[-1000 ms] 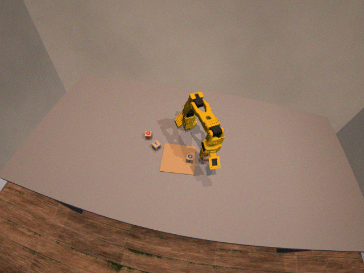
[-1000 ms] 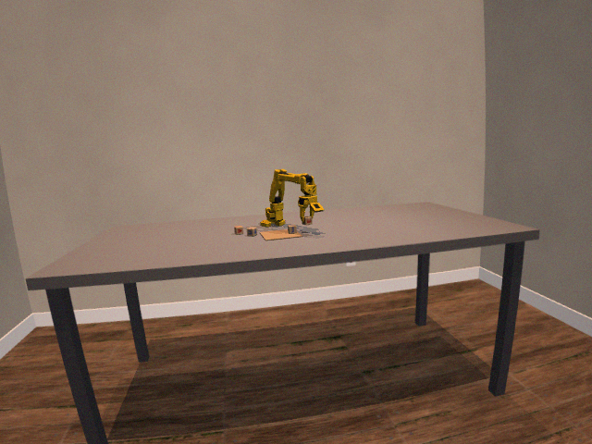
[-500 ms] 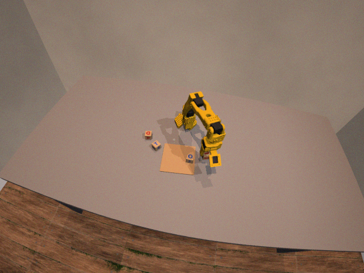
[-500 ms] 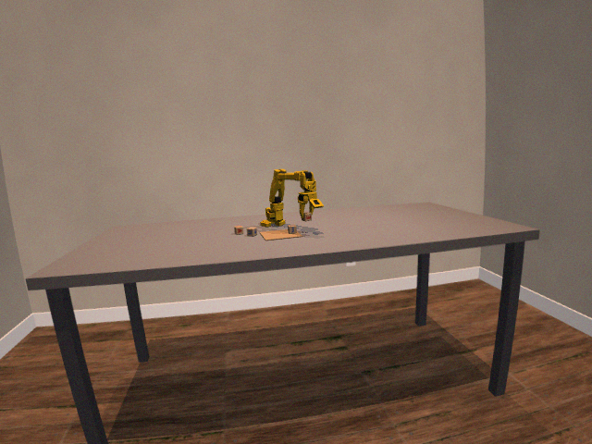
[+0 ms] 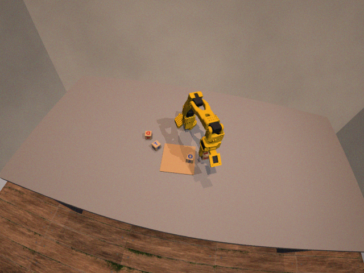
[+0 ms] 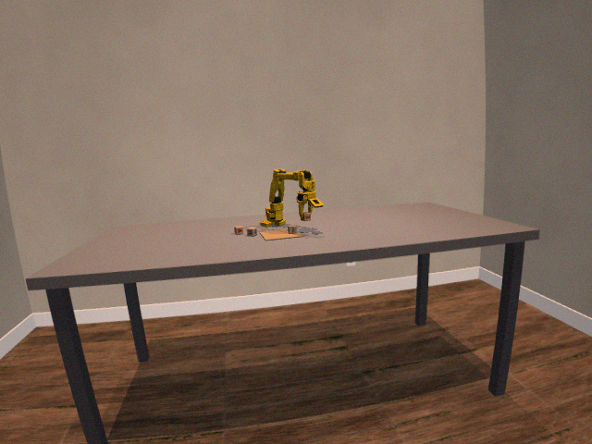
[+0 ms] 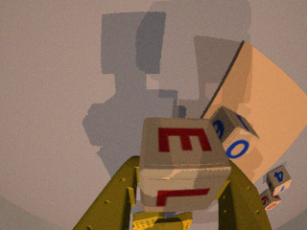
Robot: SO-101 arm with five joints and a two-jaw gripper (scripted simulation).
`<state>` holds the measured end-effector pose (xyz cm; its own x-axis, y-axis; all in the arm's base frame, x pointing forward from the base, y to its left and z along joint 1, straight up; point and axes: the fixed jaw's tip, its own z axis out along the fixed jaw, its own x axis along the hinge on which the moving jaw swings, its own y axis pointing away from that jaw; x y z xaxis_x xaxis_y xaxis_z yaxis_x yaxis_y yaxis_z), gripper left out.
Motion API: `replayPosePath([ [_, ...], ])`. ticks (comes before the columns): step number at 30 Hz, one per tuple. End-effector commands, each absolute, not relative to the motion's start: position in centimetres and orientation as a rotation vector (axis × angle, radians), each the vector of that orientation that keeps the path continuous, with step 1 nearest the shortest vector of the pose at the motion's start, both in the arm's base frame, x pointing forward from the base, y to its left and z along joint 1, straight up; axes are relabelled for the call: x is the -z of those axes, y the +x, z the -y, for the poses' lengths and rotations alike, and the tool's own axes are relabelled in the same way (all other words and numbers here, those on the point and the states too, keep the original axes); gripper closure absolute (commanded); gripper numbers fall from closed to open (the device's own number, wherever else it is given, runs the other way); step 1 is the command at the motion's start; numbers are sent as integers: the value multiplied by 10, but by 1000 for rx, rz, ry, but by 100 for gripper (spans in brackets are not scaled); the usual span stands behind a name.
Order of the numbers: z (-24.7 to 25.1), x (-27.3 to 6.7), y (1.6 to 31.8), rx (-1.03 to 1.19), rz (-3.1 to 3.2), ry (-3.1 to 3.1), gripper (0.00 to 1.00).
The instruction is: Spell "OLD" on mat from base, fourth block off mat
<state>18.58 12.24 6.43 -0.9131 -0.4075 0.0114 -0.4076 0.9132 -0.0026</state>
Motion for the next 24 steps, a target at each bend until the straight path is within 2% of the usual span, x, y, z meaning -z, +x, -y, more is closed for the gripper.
replayPosePath([
  [1, -120, -79, 193, 31, 3121, 735, 100],
  [24, -63, -76, 196, -24, 2799, 1566, 100],
])
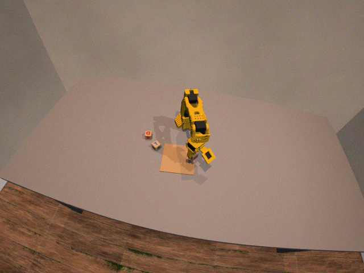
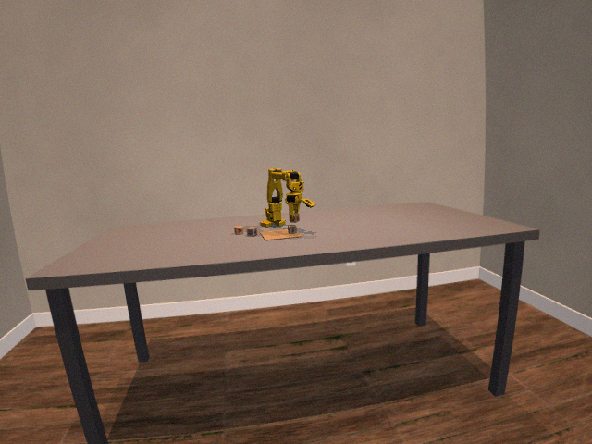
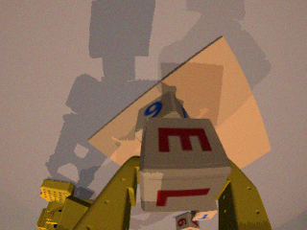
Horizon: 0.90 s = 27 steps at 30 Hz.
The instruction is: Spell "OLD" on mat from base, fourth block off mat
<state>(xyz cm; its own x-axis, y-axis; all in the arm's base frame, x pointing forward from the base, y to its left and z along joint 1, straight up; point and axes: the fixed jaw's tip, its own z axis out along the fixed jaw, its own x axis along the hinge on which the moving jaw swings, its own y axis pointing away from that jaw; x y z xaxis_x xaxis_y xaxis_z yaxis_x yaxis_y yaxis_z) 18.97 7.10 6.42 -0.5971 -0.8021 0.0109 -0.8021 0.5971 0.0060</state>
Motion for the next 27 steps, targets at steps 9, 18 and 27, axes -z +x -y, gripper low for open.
replayPosePath([
  [9, -42, -74, 194, -44, 2615, 1850, 100],
  [18, -21, -73, 190, -63, 2394, 2117, 100],
  [27, -11, -71, 188, -71, 2278, 2235, 100],
])
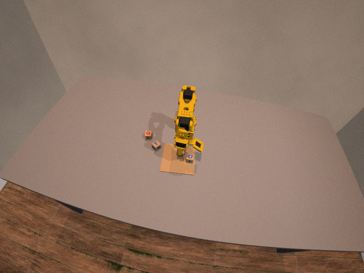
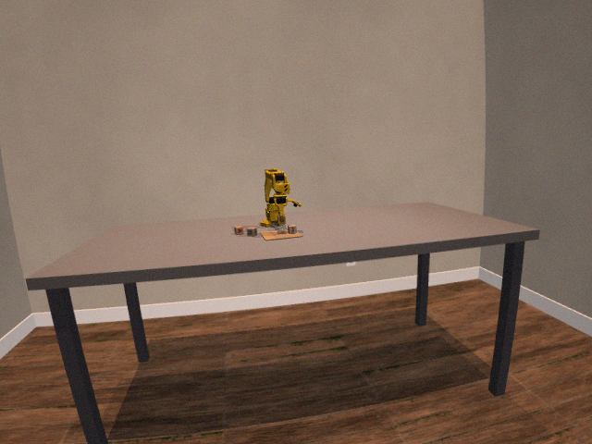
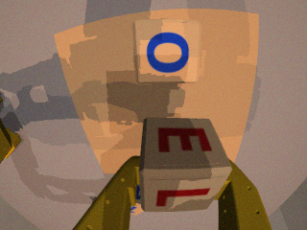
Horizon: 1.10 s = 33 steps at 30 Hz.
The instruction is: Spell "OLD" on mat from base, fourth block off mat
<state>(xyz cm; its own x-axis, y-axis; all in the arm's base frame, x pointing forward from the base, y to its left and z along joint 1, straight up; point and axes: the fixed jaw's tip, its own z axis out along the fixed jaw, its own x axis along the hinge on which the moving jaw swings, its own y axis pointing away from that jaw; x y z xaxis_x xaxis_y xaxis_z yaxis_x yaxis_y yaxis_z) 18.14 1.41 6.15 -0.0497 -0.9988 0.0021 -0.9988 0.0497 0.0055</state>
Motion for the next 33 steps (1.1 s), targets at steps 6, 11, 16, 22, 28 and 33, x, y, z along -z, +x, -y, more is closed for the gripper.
replayPosePath([
  [6, -7, -71, 187, -74, 2231, 2280, 100],
  [11, -6, -71, 186, -75, 2221, 2289, 100],
  [16, -4, -70, 186, -76, 2219, 2291, 100],
  [22, -4, -70, 186, -76, 2219, 2291, 100],
  [28, -4, -70, 186, -76, 2219, 2291, 100],
  [33, -4, -70, 186, -76, 2219, 2291, 100],
])
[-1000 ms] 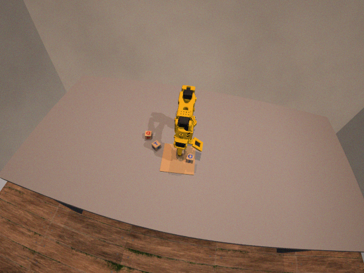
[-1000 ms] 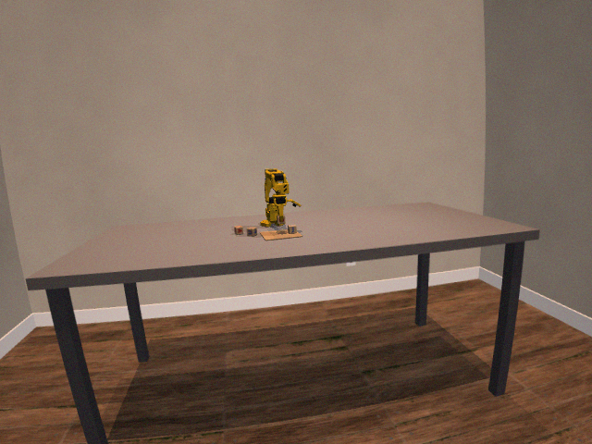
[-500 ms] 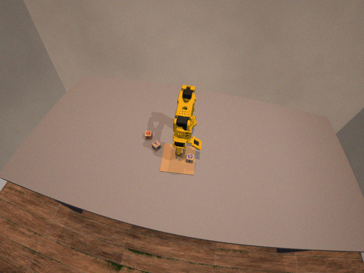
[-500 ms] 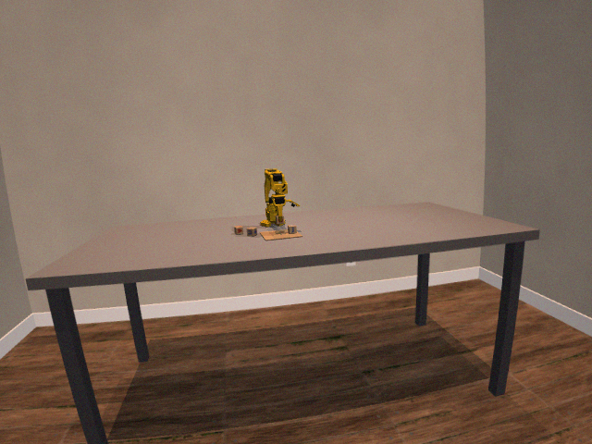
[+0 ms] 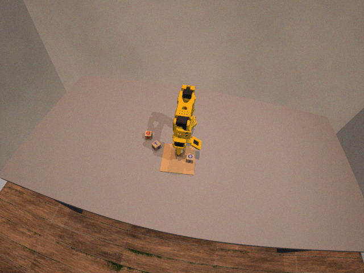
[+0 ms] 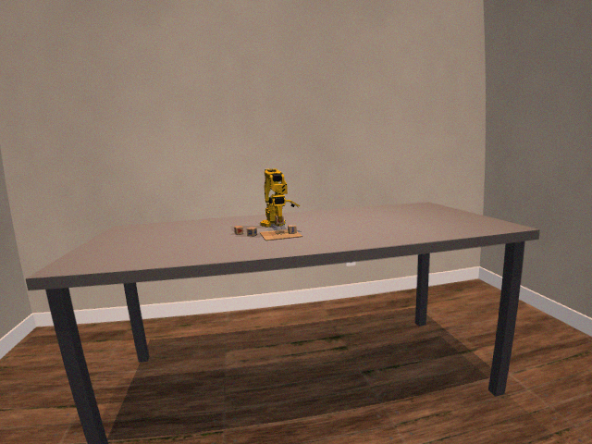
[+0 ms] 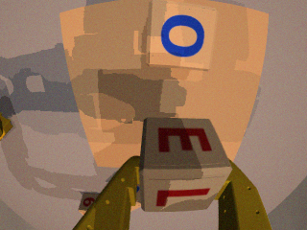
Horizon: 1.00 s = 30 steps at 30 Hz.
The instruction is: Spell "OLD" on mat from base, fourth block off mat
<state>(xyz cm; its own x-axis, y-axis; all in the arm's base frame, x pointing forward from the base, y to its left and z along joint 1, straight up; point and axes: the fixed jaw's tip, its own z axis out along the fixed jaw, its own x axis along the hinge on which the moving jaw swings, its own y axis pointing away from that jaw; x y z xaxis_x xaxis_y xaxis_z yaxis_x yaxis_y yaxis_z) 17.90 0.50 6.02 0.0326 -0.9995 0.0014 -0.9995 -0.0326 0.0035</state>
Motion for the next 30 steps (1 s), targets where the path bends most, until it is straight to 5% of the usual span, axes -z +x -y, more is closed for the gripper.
replayPosePath([
  [1, -4, -70, 186, -76, 2219, 2291, 100],
  [30, -4, -58, 187, -76, 2223, 2287, 100],
])
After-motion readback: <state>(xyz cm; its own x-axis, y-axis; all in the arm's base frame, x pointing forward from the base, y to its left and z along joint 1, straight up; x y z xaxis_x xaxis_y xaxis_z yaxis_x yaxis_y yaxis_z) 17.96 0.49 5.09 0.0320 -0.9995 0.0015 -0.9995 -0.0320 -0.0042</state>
